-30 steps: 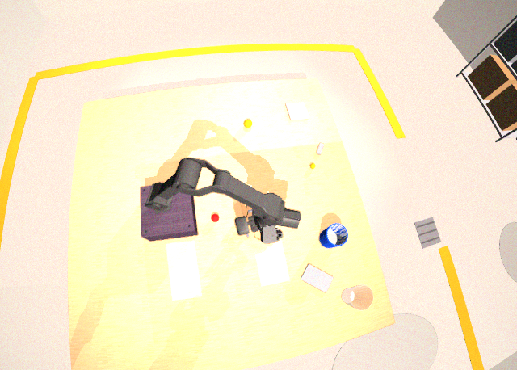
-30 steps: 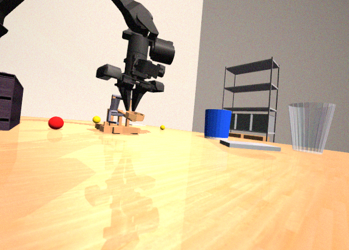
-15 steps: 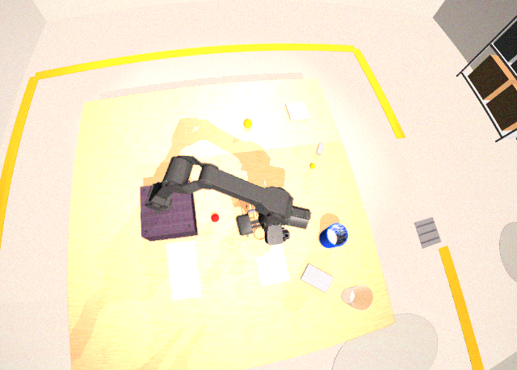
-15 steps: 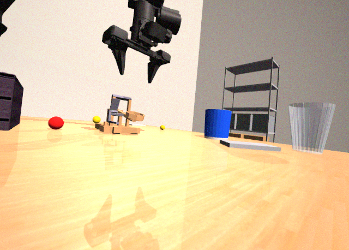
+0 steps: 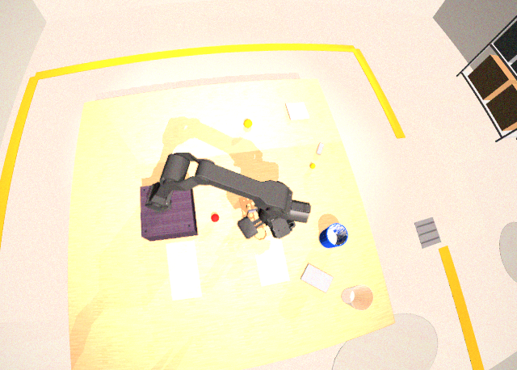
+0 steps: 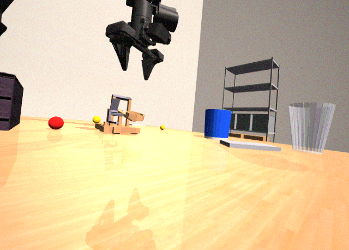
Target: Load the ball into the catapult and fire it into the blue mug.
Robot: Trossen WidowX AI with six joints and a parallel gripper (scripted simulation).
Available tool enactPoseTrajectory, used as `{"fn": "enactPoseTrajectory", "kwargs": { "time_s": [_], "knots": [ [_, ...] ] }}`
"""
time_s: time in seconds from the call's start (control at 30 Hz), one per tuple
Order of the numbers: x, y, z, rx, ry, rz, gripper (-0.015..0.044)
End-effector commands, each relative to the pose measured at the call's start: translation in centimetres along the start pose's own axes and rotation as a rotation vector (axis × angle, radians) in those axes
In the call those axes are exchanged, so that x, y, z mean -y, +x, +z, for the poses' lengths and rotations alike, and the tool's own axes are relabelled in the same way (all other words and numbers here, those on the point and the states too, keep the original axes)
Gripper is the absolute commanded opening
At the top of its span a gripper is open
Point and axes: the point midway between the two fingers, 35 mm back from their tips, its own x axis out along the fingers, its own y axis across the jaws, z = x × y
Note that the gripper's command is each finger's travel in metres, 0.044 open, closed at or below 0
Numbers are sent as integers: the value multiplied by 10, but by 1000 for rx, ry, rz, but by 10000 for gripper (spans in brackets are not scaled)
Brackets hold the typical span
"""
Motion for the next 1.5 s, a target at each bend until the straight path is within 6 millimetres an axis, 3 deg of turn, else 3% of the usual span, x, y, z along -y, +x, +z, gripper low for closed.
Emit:
{"fn": "enactPoseTrajectory", "kwargs": {
  "time_s": [0.0, 1.47],
  "knots": [
    [-2, 3, -6, -2, -136, -2, 440],
    [-20, 19, -59, -13, -1660, 4, 440]
  ]
}}
